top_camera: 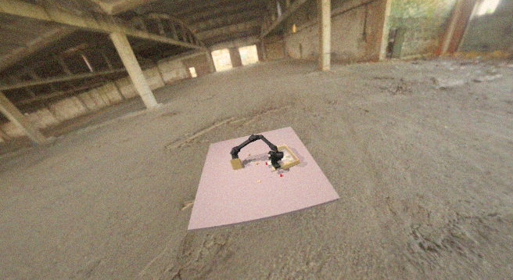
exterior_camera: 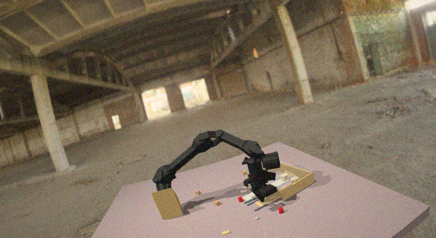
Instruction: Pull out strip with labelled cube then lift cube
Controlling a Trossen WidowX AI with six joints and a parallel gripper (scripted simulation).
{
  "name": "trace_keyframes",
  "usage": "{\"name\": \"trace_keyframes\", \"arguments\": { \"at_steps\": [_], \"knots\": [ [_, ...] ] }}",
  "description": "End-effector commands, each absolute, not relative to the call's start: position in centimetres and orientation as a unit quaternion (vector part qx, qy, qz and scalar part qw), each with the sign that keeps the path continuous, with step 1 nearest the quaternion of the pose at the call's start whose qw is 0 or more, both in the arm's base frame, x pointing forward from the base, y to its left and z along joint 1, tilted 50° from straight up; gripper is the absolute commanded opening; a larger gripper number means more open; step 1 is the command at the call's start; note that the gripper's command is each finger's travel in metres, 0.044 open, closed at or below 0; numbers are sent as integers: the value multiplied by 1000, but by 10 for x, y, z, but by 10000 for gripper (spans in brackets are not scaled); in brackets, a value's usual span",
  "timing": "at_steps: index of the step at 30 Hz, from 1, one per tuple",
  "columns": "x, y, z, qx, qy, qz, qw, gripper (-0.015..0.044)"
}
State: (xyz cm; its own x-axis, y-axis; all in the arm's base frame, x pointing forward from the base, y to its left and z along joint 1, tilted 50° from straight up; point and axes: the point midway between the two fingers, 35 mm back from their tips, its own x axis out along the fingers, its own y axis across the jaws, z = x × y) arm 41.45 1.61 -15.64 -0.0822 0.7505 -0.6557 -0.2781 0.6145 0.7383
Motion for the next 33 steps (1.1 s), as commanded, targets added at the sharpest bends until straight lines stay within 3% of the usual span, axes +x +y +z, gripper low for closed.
{"name": "trace_keyframes", "arguments": {
  "at_steps": [1,33],
  "knots": [
    [415,19,-159,192,621,396,648,0],
    [383,11,-166,192,622,396,648,0]
  ]
}}
